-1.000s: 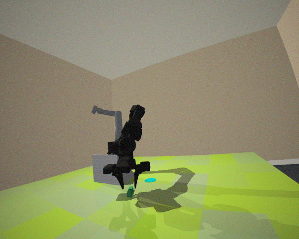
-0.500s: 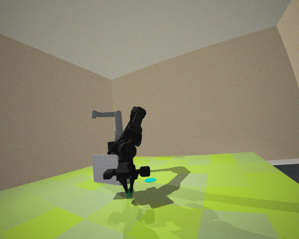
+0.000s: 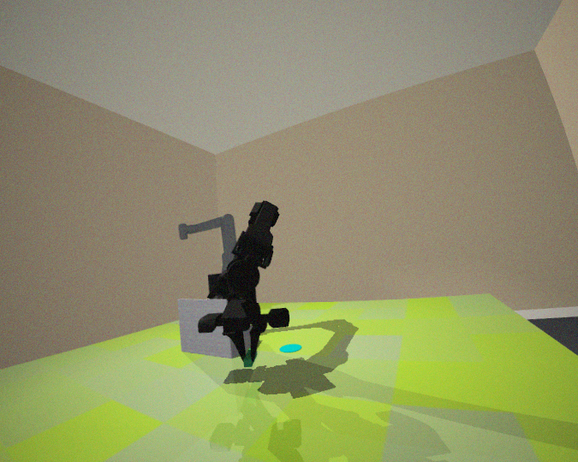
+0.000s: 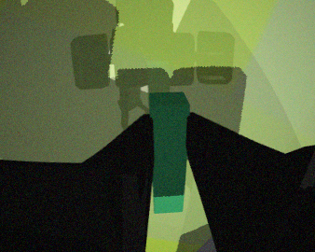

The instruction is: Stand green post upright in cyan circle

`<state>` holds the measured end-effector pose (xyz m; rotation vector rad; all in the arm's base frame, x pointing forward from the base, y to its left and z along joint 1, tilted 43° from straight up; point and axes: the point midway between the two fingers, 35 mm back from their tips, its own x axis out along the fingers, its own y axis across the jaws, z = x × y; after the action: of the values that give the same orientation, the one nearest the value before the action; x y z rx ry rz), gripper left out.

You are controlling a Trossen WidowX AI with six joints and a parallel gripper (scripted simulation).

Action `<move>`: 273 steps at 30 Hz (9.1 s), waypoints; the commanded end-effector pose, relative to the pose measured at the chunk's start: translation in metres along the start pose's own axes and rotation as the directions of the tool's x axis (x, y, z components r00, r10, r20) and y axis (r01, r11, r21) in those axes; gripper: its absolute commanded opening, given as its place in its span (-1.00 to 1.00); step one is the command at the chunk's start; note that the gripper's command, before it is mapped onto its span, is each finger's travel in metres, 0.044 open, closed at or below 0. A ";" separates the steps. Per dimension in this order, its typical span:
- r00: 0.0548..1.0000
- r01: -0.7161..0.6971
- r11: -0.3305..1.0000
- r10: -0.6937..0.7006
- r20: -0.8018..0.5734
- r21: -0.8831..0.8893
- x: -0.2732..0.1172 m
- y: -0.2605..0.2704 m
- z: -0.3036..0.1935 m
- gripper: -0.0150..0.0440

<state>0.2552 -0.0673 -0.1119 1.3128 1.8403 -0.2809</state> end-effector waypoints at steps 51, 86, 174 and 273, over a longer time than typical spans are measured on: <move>1.000 0.000 1.000 -0.001 0.015 0.014 -0.102 0.042 -0.065 -0.42; 1.000 -0.003 0.999 0.003 0.001 0.042 -0.106 0.078 -0.163 -0.42; 0.821 0.348 0.930 -0.365 0.439 0.121 -0.077 0.056 -0.174 -0.42; 0.384 0.189 0.968 -0.227 0.895 0.165 -0.087 0.067 -0.184 -0.42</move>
<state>0.2295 0.0139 0.0820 0.6302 1.0234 -0.9747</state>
